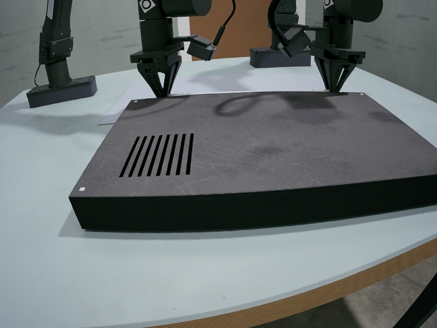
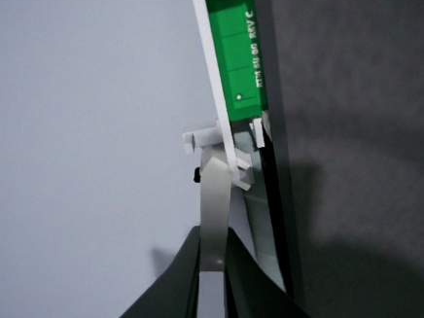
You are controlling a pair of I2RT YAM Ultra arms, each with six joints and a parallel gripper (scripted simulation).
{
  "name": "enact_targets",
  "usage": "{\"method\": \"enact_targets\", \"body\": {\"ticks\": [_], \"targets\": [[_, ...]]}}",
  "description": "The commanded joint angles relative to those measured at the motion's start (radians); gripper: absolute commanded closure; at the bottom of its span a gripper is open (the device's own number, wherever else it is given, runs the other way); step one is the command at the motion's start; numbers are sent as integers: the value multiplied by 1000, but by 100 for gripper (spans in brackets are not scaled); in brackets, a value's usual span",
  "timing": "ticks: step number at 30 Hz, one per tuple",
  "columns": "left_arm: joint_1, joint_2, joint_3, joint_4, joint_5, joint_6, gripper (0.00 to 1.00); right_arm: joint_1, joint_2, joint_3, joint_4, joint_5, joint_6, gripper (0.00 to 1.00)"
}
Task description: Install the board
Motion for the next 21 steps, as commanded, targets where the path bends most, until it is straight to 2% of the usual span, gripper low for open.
{"method": "enact_targets", "body": {"ticks": [1,5,21], "targets": [[0,-29,-15,13,-10,-70,97,9,-22,-6,-9,12,70,97],[-4,-32,-21,9,-12,-105,97,9,-22,-9,-9,12,116,97],[-3,-33,-22,5,-13,-107,97,7,-22,-9,-9,13,118,97]]}}
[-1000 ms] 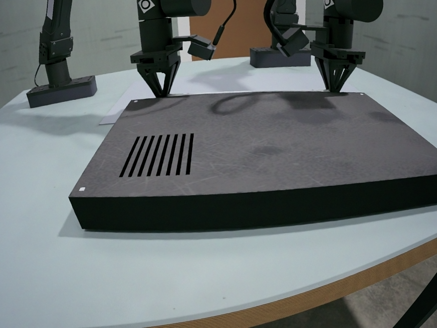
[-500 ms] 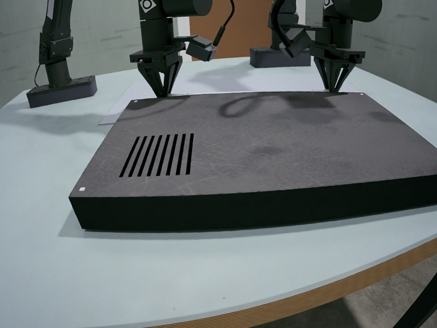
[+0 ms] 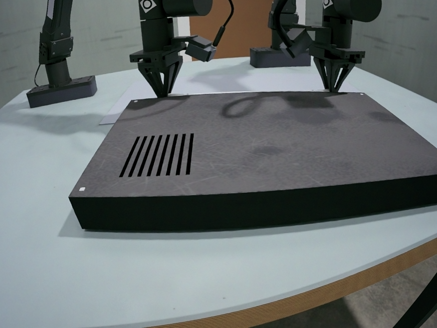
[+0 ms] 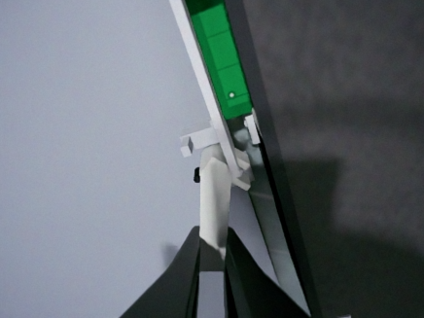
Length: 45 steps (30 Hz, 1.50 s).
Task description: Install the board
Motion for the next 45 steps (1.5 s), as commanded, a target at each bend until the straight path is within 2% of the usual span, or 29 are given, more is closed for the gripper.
{"method": "enact_targets", "body": {"ticks": [1,6,13,18,35,40,45], "targets": [[-2,-25,-10,2,-17,-14,97,2,-22,-9,-8,15,12,97],[-5,-30,-16,18,-14,-155,97,10,-23,-11,-8,11,176,97],[-15,-42,-36,23,-17,-232,97,24,-14,1,-7,14,255,97],[-18,-46,-43,22,-18,-286,97,25,-13,2,-8,15,289,97],[-14,-47,-44,18,-20,-290,97,22,-13,3,-8,16,290,97],[-19,-51,-49,30,-17,-436,97,30,-14,2,-21,13,438,97],[-28,-58,-62,33,-18,-495,97,41,-4,20,-21,15,498,97]]}}
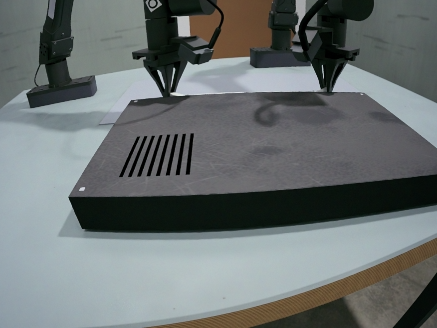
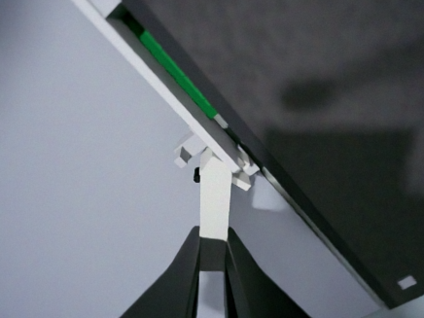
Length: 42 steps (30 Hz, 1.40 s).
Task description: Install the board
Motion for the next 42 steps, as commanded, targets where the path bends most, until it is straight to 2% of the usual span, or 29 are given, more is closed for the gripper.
{"method": "enact_targets", "body": {"ticks": [1,7,24,29,42], "targets": [[-10,-29,-15,13,-15,-100,97,12,0,21,-27,13,97,97],[-14,-33,-19,12,-16,-157,97,16,3,26,-29,13,153,97],[-10,-33,-20,10,-18,-160,97,12,4,29,-32,14,156,97],[-16,-36,-24,18,-15,-308,97,20,5,29,-34,12,305,97],[-34,-43,-36,17,-19,-441,97,36,26,63,-45,16,433,97]]}}
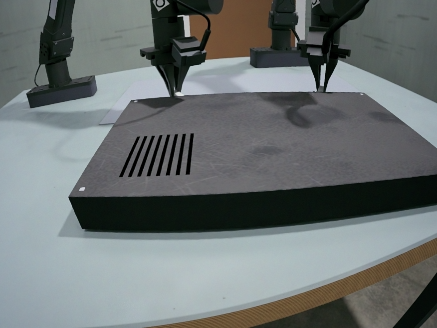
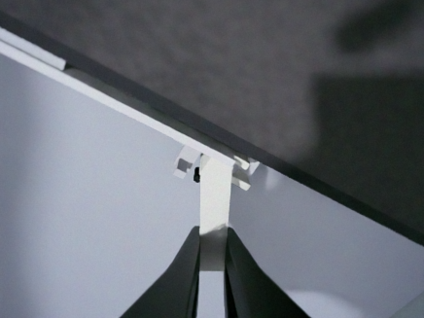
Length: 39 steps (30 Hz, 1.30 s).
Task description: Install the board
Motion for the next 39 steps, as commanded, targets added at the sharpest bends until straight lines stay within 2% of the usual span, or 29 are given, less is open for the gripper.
{"method": "enact_targets", "body": {"ticks": [1,16,18,22,28,39], "targets": [[-7,-27,-10,9,-17,-57,97,7,4,29,-38,13,49,97],[-4,-27,-10,9,-18,-59,97,5,5,31,-40,13,50,97],[-4,-27,-10,9,-17,-74,97,6,5,31,-40,12,73,97],[-11,-28,-12,6,-14,-216,97,12,8,34,-44,2,207,97],[-26,-28,-12,13,-15,-293,97,21,26,64,-50,14,281,97],[-31,-28,1,12,-7,-352,97,24,40,87,-60,5,376,97]]}}
